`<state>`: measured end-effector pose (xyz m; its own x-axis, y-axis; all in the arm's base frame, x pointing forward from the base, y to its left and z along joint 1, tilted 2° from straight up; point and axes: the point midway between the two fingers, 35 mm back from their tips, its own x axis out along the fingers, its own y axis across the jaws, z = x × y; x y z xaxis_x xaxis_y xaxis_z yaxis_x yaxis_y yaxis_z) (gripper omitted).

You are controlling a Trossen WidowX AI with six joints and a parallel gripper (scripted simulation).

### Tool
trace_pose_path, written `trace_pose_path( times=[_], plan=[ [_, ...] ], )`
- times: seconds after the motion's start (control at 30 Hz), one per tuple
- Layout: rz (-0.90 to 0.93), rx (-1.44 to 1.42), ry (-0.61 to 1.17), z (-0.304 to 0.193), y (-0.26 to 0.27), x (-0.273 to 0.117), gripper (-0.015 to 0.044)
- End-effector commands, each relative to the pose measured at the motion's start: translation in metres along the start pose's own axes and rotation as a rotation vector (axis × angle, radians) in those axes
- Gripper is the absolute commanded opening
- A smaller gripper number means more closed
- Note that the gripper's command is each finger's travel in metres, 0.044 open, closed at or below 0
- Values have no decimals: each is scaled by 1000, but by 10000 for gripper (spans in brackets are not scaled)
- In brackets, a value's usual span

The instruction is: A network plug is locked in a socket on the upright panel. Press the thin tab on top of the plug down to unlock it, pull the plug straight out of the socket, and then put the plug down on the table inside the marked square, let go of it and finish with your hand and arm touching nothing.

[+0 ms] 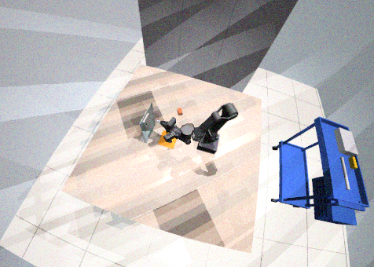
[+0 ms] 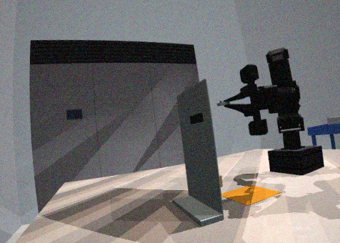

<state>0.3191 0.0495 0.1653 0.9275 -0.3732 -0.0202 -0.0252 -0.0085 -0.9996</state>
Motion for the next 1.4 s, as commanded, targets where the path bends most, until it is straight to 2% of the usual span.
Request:
trace_pose_path(
  times=[0.0, 0.5, 0.97, 1.37],
  plan=[
    [-3, 8, 4, -3, -7, -3, 0],
    [20, -21, -13, -8, -17, -6, 0],
    [301, -224, -188, -3, 44, 13, 0],
    [608, -282, -333, -13, 100, 6, 0]
  ],
)
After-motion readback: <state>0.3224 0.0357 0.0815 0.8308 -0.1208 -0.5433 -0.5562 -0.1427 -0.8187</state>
